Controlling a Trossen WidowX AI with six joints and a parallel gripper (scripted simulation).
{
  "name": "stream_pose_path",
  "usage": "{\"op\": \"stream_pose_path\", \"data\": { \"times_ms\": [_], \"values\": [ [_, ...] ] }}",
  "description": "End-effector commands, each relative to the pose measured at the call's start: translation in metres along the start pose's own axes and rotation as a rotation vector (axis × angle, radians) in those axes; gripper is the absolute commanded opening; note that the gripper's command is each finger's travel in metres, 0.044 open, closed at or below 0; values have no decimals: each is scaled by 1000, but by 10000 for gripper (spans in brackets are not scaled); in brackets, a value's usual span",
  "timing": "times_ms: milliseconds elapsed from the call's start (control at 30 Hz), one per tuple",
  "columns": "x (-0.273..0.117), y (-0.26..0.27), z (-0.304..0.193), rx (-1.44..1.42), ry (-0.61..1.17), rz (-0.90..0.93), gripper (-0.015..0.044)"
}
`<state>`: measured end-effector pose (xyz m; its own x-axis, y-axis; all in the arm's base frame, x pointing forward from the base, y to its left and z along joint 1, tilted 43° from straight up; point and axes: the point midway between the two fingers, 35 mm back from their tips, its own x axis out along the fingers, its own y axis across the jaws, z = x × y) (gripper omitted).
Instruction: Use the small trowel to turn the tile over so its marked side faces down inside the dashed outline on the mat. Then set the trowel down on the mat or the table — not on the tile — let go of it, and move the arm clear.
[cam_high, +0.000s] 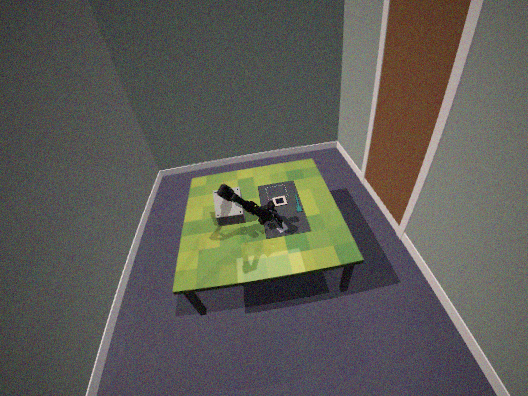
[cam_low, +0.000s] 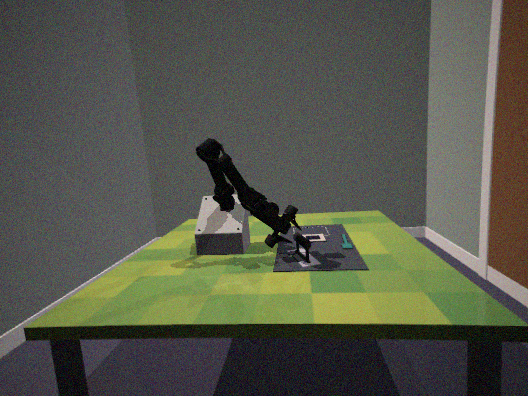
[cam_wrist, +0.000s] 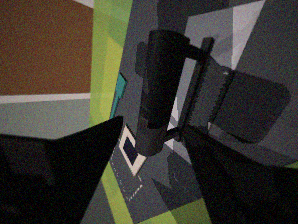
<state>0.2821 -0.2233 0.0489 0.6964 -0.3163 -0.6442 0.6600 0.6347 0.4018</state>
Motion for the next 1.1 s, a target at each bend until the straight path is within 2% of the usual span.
{"op": "stream_pose_path", "data": {
  "times_ms": [0,1000,1067],
  "values": [
    [7,-1,-2,6,8,-3,300],
    [53,-1,-3,6,7,-2,300],
    [53,-1,-3,6,7,-2,247]
  ]
}}
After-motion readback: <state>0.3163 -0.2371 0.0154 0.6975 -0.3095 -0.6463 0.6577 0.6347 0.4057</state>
